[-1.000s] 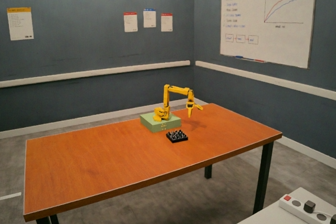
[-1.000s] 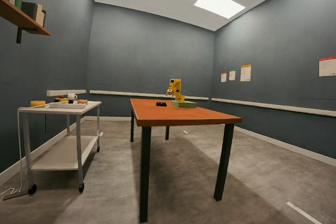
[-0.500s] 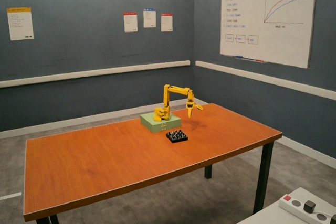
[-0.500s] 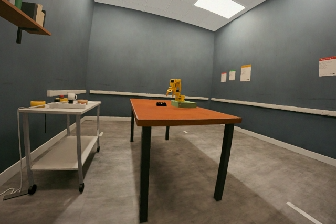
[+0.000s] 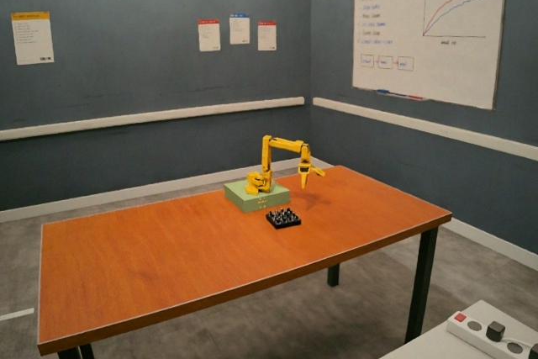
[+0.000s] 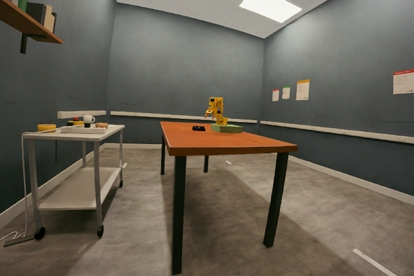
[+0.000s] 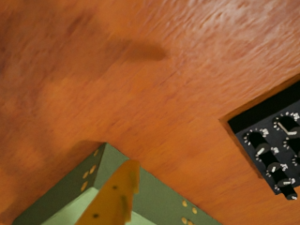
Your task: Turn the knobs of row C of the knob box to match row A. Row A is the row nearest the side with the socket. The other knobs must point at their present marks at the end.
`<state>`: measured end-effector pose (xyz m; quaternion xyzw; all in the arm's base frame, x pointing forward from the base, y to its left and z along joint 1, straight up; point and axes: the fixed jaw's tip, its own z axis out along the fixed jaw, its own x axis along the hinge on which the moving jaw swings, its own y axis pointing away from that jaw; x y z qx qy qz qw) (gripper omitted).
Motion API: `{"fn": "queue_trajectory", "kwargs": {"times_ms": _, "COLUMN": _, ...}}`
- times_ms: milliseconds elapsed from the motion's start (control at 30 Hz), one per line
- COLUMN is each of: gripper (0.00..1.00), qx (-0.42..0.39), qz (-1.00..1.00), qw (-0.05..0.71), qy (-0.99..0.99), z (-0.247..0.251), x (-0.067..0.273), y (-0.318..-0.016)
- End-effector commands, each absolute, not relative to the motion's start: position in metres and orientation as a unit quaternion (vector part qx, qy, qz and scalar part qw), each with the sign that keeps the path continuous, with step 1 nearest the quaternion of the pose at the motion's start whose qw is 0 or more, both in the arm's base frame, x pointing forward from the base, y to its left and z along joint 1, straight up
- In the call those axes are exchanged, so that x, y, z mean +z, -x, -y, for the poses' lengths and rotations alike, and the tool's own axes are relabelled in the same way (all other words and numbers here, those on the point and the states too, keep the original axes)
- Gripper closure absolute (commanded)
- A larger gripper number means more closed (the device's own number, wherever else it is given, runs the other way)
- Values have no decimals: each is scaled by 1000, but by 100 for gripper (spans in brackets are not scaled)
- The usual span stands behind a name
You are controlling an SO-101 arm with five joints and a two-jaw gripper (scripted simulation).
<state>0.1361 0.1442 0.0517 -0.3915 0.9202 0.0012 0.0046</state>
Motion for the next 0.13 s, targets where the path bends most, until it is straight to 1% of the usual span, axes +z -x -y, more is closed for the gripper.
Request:
{"fn": "queue_trajectory", "kwargs": {"times_ms": 0, "gripper": 60, "qx": 0, "qz": -916, "qw": 1, "qy": 401, "z": -146, "x": 52, "y": -134}}
{"fn": "queue_trajectory", "kwargs": {"times_ms": 100, "gripper": 60, "qx": 0, "qz": -916, "qw": 1, "qy": 401, "z": -146, "x": 52, "y": -134}}
